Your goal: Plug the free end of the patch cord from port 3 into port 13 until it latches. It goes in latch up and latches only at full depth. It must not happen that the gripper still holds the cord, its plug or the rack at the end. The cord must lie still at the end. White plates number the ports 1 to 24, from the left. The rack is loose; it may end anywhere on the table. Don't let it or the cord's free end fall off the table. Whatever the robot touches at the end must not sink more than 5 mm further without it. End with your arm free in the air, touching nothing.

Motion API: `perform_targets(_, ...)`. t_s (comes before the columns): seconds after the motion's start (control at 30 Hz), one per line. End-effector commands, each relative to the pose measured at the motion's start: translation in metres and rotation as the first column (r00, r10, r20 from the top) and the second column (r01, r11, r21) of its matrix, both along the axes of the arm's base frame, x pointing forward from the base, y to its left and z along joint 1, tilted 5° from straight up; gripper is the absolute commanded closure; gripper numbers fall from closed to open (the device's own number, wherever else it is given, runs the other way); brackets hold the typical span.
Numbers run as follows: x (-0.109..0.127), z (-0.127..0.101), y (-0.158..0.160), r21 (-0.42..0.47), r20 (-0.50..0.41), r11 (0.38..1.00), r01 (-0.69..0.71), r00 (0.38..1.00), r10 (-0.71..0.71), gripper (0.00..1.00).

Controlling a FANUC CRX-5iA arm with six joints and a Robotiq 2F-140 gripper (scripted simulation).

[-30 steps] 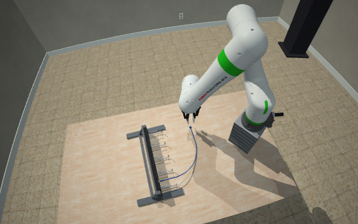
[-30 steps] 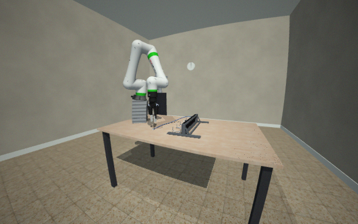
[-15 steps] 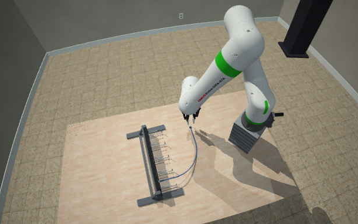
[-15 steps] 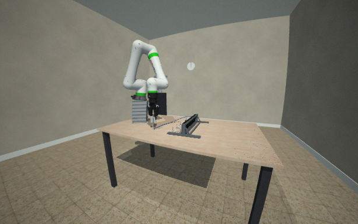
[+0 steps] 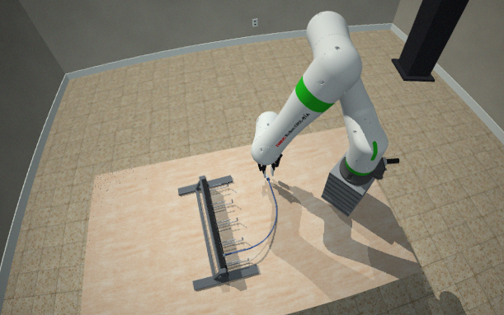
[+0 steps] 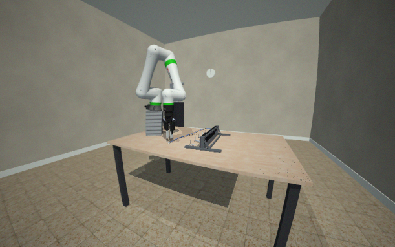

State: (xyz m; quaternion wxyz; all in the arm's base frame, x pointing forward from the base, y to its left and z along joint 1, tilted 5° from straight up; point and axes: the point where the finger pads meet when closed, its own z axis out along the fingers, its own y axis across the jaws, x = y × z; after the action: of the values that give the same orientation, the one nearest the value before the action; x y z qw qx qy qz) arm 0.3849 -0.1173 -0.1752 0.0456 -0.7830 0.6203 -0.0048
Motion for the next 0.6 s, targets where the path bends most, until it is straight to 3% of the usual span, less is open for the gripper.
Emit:
perform_targets(0.0, 0.001, -0.009, 0.0, 0.0, 0.0, 1.0, 0.0, 1.0, 0.0, 0.78)
perform_targets(0.57, 0.002, -0.029, 0.002, 0.0, 0.0, 1.0, 0.0, 1.0, 0.0, 0.78)
